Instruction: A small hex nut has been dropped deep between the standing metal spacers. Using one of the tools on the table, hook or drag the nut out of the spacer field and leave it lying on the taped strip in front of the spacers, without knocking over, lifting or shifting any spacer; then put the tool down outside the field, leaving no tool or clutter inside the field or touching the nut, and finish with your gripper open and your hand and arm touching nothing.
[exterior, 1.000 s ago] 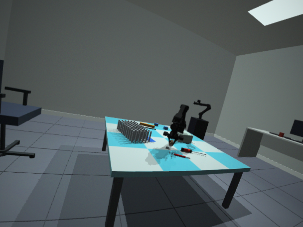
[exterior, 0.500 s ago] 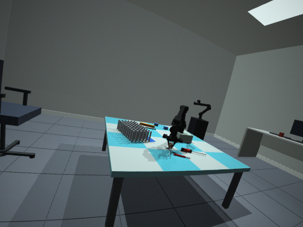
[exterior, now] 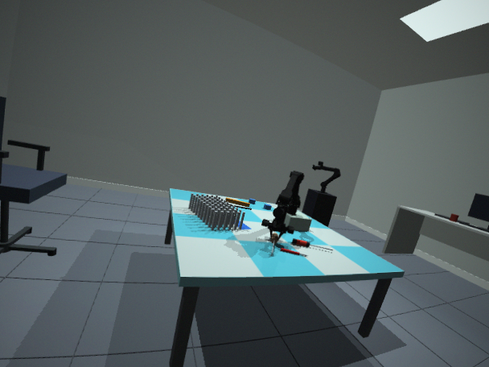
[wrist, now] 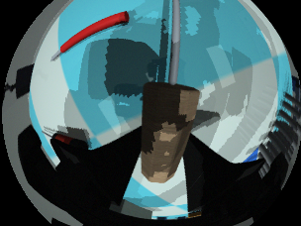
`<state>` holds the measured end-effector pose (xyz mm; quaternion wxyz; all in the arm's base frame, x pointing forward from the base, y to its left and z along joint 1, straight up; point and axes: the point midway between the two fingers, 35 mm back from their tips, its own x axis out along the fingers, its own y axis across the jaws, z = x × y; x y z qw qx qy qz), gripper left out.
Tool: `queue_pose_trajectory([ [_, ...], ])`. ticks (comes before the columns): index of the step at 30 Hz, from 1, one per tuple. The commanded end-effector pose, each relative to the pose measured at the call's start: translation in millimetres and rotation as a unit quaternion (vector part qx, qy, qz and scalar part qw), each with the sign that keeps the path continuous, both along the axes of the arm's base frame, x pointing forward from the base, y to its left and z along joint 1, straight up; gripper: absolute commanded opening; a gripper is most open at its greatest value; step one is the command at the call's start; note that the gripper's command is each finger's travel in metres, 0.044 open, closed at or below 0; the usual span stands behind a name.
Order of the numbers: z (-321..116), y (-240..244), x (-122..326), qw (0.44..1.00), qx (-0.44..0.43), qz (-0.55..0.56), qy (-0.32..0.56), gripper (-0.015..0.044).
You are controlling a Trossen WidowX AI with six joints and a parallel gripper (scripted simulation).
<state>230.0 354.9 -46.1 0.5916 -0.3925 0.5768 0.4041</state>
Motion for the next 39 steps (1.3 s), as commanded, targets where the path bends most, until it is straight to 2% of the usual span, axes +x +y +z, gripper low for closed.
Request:
queue_pose_trajectory([
  [1,-4.8,-0.1,-0.3,1.0,0.0,0.0,0.0,0.0],
  [5,-4.8,-0.1,-0.3,1.0,0.0,0.0,0.0,0.0],
  [22,2.0,-0.2,-0.1,1.0,0.0,0.0,0.0,0.044],
  [27,66.3,-1.7,-0.8,1.0,0.0,0.0,0.0,0.044],
  [39,69.2,-2.0,-1.0,1.0,0.0,0.0,0.0,0.044],
])
